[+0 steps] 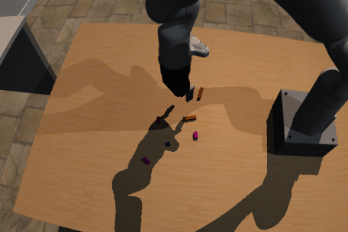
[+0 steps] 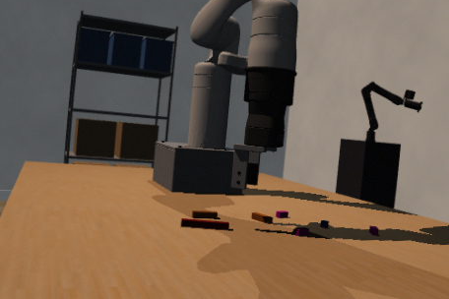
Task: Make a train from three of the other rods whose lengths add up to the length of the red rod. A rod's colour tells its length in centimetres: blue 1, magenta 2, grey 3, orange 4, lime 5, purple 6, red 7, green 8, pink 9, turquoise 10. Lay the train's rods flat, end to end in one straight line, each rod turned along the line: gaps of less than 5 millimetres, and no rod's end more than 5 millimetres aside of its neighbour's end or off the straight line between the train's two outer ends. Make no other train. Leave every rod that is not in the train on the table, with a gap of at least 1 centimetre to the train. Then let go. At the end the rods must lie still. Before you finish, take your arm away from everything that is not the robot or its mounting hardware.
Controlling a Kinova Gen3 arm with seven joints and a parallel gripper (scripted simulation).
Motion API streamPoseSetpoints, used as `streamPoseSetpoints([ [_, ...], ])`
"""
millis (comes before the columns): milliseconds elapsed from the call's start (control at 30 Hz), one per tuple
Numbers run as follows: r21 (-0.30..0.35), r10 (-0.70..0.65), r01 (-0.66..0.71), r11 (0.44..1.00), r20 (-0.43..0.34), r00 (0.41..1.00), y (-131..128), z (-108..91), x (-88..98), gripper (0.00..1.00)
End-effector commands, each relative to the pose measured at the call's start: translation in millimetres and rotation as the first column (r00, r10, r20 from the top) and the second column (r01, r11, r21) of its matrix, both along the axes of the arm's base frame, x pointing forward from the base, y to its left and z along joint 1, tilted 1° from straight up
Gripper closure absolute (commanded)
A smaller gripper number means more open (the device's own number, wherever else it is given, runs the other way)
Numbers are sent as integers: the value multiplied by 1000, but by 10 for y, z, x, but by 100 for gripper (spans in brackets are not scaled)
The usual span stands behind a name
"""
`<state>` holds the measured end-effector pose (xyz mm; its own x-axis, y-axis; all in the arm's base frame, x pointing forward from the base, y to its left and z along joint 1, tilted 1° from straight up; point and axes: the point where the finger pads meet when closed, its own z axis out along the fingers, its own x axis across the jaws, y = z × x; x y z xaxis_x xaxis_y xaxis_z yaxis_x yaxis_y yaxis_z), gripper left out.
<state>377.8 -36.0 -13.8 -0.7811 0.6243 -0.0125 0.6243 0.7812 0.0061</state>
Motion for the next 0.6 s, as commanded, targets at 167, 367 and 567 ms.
streamPoseSetpoints([
  [167, 0, 5, -5, 1000, 1, 1000, 0, 4, 3, 0],
  [367, 0, 34, -34, 999, -4, 999, -3, -1, -4, 0],
  [567, 0, 97, -97, 995, -13, 995, -9, -11, -21, 0],
])
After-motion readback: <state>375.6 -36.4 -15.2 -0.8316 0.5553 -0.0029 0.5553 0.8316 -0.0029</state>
